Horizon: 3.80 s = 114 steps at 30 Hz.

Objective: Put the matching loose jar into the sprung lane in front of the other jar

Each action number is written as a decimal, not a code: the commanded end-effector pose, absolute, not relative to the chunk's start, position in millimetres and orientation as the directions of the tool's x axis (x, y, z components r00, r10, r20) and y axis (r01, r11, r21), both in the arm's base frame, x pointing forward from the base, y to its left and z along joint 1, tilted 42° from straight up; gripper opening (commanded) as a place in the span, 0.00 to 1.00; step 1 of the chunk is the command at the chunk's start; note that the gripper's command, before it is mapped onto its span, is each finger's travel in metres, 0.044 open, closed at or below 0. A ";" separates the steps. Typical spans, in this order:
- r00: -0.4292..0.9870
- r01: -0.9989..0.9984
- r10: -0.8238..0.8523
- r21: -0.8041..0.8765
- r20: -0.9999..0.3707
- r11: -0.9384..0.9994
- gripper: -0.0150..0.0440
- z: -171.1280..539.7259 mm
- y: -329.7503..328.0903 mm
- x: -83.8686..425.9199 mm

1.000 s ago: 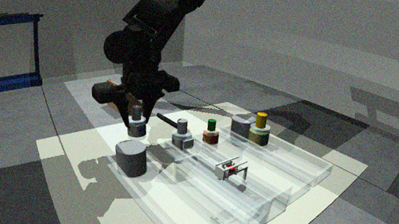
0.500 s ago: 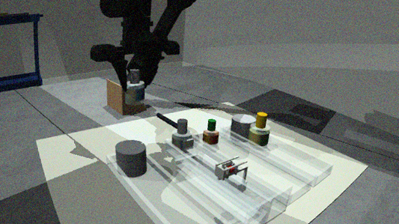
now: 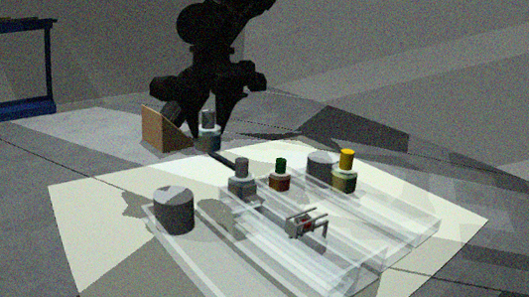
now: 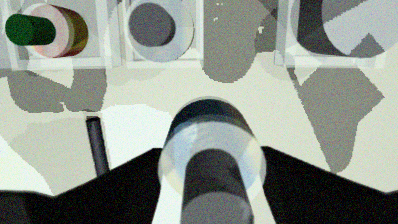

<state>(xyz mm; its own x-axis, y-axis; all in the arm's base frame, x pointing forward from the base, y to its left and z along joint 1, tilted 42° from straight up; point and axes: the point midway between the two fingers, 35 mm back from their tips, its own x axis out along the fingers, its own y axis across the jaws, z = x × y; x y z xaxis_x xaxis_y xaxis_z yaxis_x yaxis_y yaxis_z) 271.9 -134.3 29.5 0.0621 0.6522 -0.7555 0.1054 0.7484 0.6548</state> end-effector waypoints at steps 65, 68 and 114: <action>0.065 0.115 0.661 0.663 -0.748 0.739 0.25 14.7 -87.2 306.3; 0.065 0.114 0.661 0.663 -0.748 0.739 0.25 14.6 -87.3 307.6; 0.066 0.114 0.661 0.663 -0.748 0.740 0.25 15.5 -89.5 326.3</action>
<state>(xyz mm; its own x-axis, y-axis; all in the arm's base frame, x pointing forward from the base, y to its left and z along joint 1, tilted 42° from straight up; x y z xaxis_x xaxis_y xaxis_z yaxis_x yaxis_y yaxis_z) 319.1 -88.3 13.1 0.0448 0.6613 -0.7488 0.1240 0.7401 0.6610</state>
